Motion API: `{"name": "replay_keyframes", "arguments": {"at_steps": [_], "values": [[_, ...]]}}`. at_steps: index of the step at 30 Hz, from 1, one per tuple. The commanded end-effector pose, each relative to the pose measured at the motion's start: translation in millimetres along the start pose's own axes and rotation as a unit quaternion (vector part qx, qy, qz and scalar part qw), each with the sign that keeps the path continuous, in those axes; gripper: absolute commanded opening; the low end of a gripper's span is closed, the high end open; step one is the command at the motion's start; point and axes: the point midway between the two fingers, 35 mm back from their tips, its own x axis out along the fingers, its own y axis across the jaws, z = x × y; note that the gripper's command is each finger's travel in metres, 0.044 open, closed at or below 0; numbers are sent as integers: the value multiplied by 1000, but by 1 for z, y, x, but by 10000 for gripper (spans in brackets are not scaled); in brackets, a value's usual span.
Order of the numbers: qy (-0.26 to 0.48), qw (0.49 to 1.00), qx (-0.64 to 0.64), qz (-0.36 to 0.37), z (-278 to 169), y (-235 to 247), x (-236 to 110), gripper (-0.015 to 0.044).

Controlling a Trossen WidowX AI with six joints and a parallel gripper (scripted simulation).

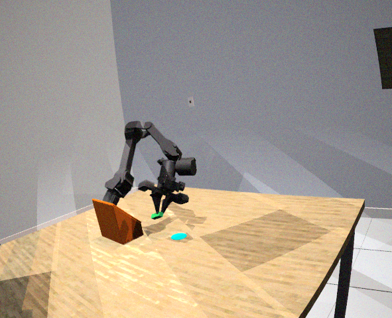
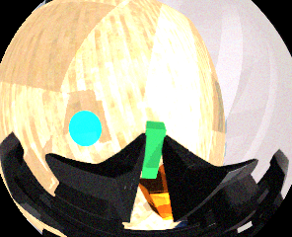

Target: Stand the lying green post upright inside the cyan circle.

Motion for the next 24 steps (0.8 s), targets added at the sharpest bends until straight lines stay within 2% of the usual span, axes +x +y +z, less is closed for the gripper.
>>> {"name": "replay_keyframes", "arguments": {"at_steps": [1,24], "values": [[-16,1000,3,-6,1,-1,0,23],[-88,996,14,-25,3,1,1,23]]}}
